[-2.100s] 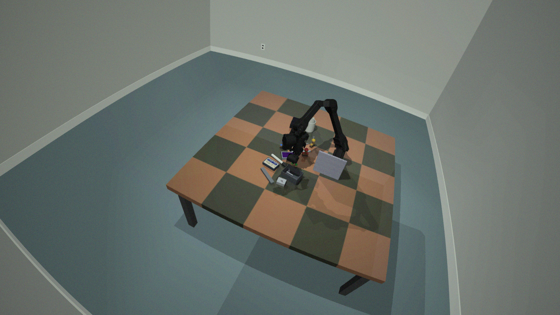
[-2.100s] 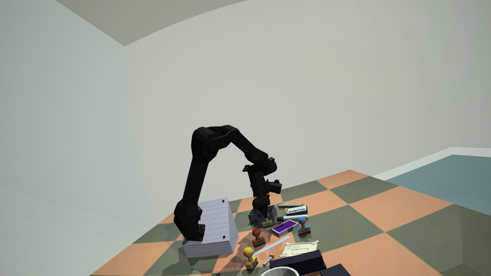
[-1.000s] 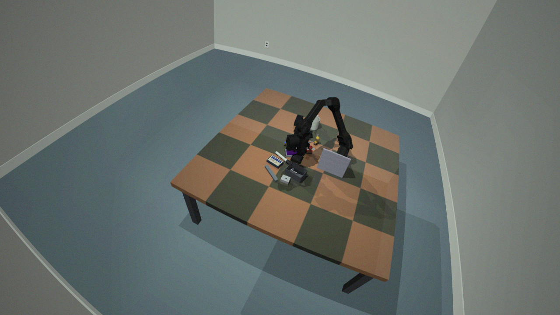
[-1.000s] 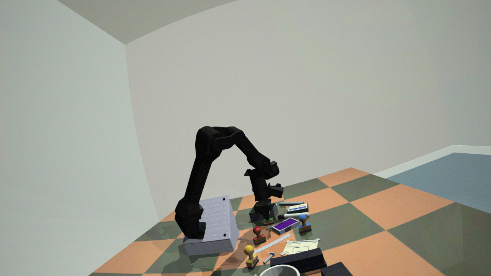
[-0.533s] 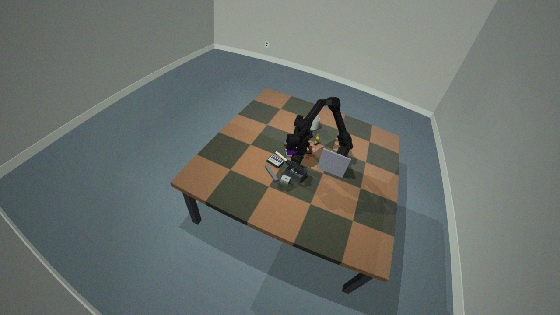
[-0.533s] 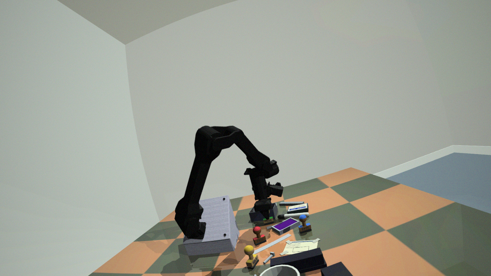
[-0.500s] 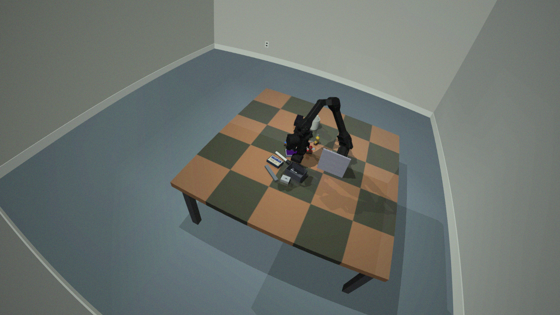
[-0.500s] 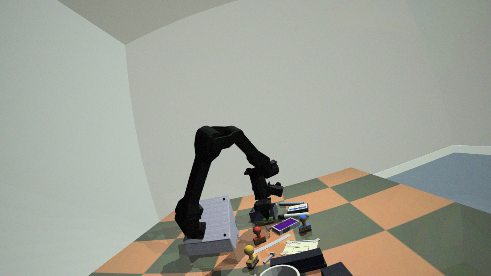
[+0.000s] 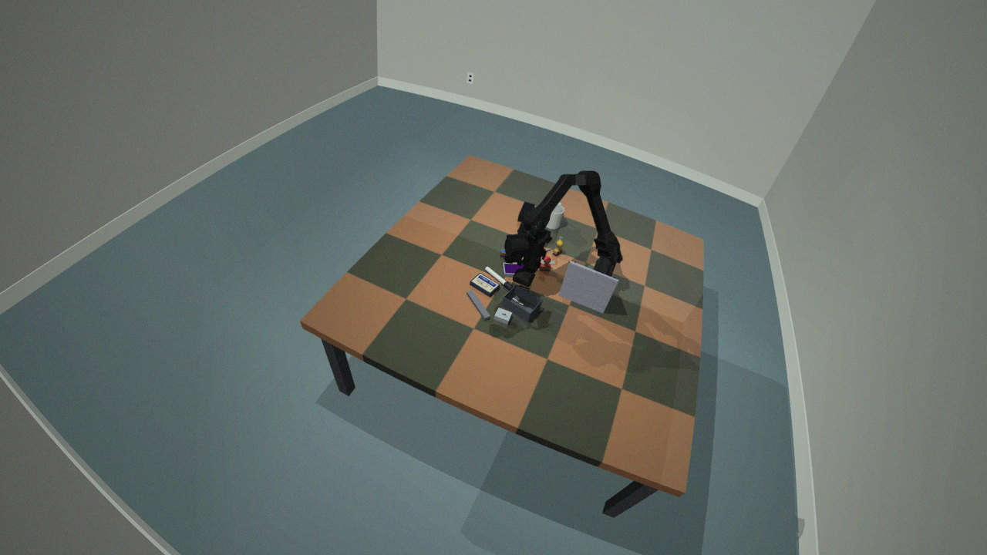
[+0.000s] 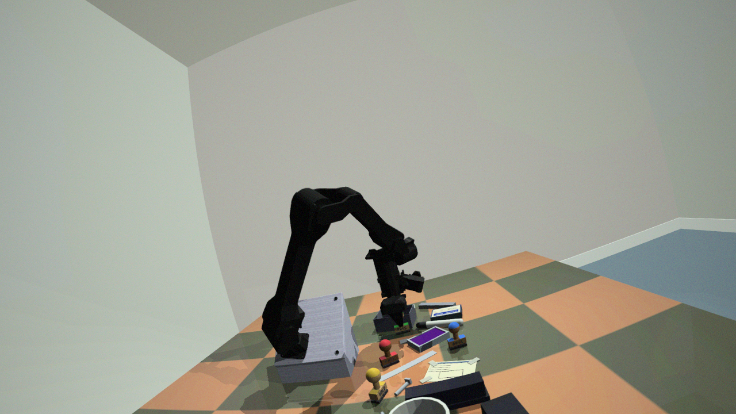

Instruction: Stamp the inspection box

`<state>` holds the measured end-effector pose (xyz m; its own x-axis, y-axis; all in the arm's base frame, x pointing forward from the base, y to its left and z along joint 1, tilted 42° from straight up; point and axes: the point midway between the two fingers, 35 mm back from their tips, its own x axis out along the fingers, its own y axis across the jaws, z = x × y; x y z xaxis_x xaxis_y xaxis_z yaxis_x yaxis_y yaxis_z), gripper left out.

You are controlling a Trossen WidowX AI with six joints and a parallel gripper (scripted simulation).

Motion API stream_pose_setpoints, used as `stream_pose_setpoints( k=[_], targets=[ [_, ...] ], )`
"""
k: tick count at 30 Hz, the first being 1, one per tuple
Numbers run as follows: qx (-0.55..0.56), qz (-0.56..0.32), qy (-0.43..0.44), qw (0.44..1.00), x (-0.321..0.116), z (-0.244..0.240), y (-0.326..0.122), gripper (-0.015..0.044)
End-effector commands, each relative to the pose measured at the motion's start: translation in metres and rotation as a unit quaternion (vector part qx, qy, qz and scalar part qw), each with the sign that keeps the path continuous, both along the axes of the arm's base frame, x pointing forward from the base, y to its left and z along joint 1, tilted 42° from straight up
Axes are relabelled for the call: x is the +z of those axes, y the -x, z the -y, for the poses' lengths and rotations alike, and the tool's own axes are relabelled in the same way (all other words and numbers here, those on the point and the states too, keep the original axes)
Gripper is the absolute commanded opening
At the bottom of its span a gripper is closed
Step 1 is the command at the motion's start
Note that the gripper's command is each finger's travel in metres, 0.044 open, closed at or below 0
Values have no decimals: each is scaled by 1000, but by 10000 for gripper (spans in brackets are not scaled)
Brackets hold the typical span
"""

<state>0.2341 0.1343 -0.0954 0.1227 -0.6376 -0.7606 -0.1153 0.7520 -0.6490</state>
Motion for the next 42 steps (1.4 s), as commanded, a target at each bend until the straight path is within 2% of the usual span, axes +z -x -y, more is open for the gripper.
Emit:
stream_pose_setpoints(
  k=[1,42],
  targets=[
    [-3,0,-1,1000,2,-2,0,0],
    [-3,0,-4,1000,16,-15,2,0]
  ],
)
